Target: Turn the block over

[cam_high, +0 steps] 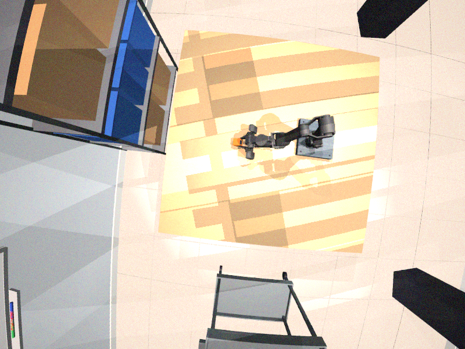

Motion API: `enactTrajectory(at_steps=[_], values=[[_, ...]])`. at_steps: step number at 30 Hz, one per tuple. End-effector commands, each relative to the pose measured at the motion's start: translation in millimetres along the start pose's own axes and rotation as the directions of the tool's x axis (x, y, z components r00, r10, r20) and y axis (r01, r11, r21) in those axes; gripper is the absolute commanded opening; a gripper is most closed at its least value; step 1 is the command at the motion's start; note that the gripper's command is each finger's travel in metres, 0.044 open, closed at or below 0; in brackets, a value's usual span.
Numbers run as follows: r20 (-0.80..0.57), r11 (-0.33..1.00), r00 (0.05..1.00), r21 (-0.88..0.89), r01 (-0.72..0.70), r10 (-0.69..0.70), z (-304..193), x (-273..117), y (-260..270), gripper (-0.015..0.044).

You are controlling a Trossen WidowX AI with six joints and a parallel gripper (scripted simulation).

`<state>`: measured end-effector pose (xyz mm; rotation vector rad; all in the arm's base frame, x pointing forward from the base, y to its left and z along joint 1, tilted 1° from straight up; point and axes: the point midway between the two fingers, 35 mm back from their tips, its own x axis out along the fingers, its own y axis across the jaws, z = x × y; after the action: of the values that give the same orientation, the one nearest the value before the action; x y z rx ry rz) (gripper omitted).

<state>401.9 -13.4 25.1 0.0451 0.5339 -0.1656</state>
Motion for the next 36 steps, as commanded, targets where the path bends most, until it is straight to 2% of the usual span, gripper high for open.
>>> enactTrajectory(at_steps=[1,19,36], values=[[0.035,1.0,0.999,-0.003,0.005,-0.005,-3.4,-4.5,-1.6,0.0],[0.063,1.0,0.998,-0.003,0.005,-0.005,-1.0,-6.6,-1.6,0.0],[0.063,1.0,0.998,-0.003,0.005,-0.005,-1.0,-6.6,-1.6,0.044]])
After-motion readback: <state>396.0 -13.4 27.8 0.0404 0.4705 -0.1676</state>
